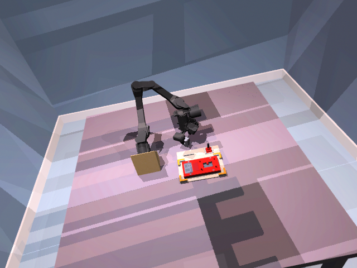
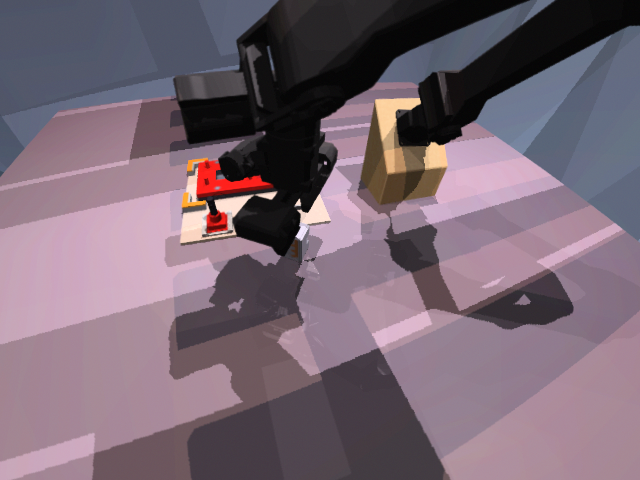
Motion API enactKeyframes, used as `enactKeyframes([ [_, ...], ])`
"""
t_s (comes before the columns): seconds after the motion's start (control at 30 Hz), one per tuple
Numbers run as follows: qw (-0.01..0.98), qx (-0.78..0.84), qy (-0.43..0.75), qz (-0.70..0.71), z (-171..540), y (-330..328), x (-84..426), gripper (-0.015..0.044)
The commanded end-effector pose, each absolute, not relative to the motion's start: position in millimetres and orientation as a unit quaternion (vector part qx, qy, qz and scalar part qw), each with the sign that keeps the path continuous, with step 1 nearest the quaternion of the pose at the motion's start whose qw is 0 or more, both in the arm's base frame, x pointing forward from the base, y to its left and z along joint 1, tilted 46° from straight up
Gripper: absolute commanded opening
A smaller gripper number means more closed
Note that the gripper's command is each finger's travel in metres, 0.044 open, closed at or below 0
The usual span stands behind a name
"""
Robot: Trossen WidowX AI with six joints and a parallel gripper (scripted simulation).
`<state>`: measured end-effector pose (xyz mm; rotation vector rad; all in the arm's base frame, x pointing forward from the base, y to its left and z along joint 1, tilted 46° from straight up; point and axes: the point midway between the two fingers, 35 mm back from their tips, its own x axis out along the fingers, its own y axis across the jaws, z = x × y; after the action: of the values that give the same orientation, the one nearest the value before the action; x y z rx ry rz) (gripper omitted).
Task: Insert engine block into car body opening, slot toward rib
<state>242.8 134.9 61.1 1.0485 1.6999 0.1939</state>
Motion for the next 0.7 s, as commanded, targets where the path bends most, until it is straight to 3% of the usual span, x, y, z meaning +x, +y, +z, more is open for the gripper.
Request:
enactKeyframes([
  [0.0,0.535,0.441,0.716,0.079,55.8,139.0,241.5,0.044],
  [0.63,0.534,0.443,0.716,0.081,37.8,159.6,238.8,0.044],
  [0.67,0.534,0.443,0.716,0.081,37.8,159.6,238.8,0.0414],
])
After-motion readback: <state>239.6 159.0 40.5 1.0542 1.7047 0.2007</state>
